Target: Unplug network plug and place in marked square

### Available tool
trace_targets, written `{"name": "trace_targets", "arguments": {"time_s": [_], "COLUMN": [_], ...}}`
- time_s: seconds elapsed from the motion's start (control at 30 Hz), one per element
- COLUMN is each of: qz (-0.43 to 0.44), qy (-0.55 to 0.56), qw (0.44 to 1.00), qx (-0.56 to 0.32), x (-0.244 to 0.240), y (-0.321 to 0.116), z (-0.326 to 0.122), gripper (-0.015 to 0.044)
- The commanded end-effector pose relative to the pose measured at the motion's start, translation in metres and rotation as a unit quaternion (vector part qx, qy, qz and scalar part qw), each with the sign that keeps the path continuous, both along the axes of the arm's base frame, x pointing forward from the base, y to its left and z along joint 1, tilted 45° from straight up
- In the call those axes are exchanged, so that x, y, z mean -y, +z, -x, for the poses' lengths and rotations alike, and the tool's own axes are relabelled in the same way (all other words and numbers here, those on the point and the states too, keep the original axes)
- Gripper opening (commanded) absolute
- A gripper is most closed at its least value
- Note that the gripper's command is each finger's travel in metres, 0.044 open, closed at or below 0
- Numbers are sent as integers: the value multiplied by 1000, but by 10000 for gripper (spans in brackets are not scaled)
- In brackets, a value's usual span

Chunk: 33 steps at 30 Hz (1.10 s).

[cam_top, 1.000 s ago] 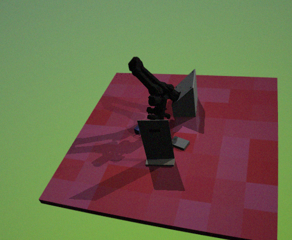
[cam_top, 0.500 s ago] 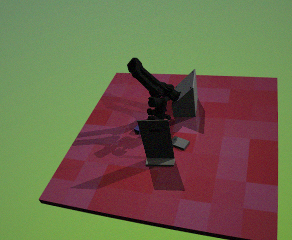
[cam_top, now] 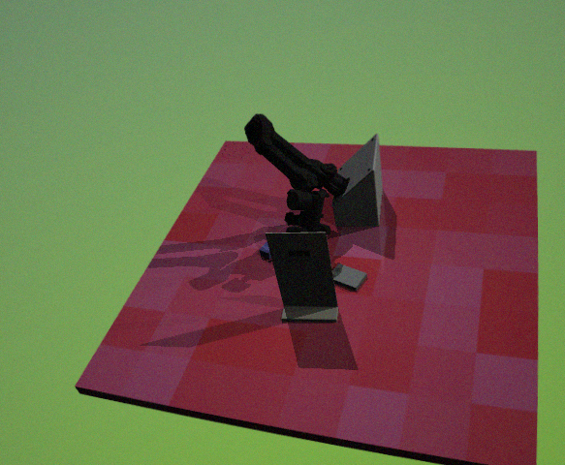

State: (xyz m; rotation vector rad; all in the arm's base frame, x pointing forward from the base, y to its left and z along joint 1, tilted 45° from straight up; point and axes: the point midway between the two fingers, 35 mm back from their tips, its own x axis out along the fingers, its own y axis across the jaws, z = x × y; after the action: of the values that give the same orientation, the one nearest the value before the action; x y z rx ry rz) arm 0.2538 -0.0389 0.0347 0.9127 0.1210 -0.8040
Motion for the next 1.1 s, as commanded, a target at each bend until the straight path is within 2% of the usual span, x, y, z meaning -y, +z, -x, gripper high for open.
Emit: {"name": "trace_targets", "arguments": {"time_s": [0.0, 1.07], "qz": [1, 5], "qy": [2, 3], "qw": [1000, 1000], "qx": [-4, -2], "x": [2, 17], "y": [-3, -14], "z": [1, 0], "gripper": [0, 0]}}
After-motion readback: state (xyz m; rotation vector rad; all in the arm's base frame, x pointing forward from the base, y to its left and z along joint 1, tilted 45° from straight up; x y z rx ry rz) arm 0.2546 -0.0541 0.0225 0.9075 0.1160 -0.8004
